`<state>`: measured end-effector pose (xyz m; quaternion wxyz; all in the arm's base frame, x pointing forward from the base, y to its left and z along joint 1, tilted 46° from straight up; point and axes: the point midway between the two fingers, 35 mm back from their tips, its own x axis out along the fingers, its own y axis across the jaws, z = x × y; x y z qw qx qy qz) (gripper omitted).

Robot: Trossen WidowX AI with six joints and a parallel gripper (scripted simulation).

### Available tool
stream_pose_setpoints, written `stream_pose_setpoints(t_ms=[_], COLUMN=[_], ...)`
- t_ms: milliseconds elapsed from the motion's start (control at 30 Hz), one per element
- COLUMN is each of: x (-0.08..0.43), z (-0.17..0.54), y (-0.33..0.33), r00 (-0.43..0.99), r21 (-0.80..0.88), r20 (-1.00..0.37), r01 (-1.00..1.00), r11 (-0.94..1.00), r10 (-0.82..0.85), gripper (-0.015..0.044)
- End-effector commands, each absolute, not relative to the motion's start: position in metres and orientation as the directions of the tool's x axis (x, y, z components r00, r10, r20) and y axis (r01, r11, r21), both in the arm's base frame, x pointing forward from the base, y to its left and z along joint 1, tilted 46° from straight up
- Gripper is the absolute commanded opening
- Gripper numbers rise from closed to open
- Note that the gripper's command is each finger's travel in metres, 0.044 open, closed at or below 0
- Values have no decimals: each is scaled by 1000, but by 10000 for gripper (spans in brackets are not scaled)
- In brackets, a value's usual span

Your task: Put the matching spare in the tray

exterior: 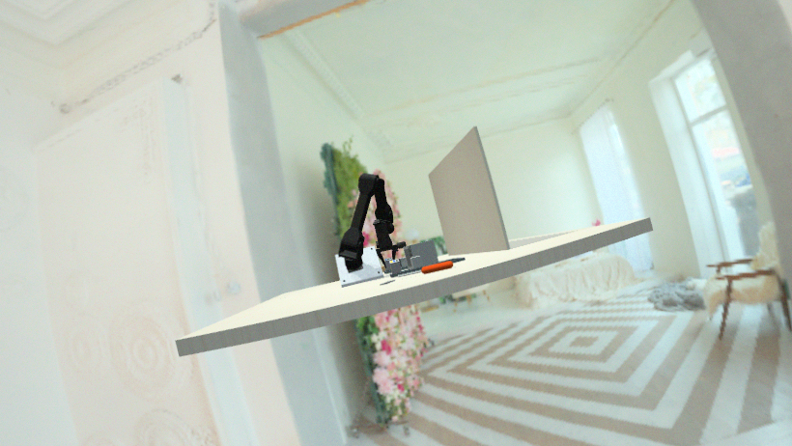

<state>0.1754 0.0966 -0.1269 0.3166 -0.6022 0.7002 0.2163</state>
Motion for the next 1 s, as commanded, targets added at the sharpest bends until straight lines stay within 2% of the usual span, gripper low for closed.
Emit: stream_pose_setpoints(t_ms=[0,233,967], x=[180,181,192], z=[-112,-78,-41], y=[115,147,188], r00=[-64,-63,-63], r21=[-87,-86,-84], r20=[-713,-712,-716], r01=[-980,-981,-981], r11=[179,176,175], r10=[-698,-699,-695], gripper=[0,0,0])
